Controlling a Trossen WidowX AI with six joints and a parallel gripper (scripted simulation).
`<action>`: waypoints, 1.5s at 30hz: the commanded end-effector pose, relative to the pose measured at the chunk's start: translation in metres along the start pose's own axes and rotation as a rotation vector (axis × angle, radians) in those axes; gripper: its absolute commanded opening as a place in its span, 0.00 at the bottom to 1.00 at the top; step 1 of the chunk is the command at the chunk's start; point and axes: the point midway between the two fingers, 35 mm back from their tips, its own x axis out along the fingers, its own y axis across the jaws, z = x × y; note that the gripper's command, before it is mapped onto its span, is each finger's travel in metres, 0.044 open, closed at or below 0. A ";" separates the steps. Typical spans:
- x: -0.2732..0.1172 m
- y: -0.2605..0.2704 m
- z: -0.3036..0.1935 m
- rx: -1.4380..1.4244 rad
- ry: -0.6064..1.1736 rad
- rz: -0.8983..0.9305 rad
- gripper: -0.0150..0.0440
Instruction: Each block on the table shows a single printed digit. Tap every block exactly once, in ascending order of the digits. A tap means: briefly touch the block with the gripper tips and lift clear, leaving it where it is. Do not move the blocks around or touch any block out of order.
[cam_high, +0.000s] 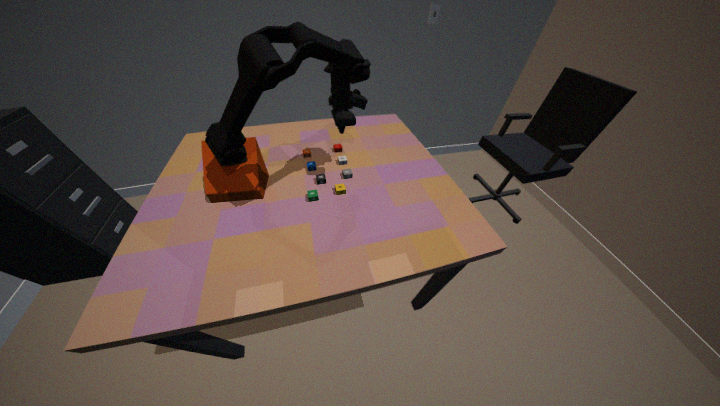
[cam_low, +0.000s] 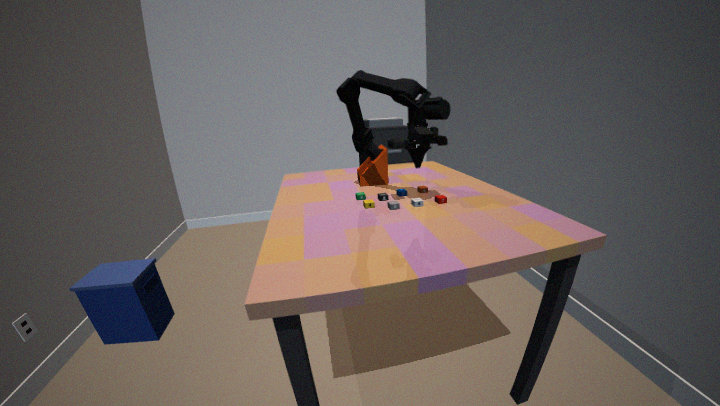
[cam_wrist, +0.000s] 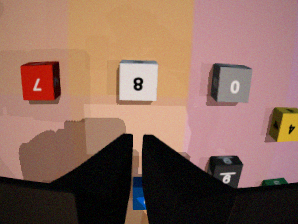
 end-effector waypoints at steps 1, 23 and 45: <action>0.002 -0.003 -0.007 -0.028 0.005 -0.011 0.29; 0.097 -0.006 -0.007 -0.027 0.004 -0.015 0.29; 0.083 -0.005 -0.007 -0.027 0.004 -0.015 0.29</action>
